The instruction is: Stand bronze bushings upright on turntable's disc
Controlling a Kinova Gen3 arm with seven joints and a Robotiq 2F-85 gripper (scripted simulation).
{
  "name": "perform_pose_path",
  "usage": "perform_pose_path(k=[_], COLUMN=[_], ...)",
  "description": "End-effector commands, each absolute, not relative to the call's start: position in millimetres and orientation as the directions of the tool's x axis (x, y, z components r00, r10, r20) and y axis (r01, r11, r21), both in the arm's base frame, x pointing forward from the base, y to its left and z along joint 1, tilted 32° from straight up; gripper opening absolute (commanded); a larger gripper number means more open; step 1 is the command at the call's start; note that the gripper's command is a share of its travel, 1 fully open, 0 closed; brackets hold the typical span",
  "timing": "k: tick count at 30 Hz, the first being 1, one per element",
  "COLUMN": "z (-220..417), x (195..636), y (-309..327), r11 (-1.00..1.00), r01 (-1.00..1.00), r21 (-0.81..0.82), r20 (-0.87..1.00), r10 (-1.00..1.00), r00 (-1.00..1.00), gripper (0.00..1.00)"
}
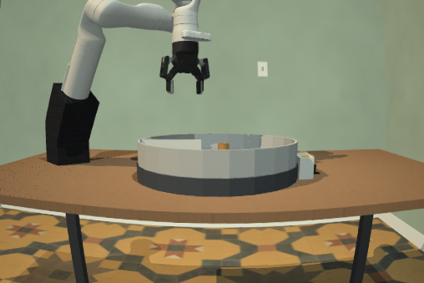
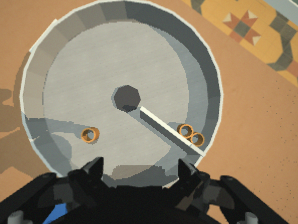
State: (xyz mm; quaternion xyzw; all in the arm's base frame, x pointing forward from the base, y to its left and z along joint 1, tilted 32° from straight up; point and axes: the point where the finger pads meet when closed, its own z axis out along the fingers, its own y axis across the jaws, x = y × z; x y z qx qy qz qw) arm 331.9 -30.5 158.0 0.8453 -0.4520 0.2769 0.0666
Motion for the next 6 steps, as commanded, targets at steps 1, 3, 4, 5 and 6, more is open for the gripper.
perform_pose_path(k=[1,3,4,5,6], z=[158.8,158.8,158.8,158.8,158.8], x=[332.4,332.4,332.4,332.4,332.4], y=[-28.3,-28.3,-28.3,-28.3,-28.3], r11=[-0.577,-0.577,-0.577,-0.577,-0.577], r01=[-0.803,-0.803,-0.803,-0.803,-0.803], r21=[-0.145,-0.145,-0.145,-0.145,-0.145], r20=[0.524,0.524,0.524,0.524,0.524], r10=[-0.734,-0.734,-0.734,-0.734,-0.734], r00=[0.433,0.433,0.433,0.433,0.433], gripper=[1.00,1.00,1.00,1.00,1.00])
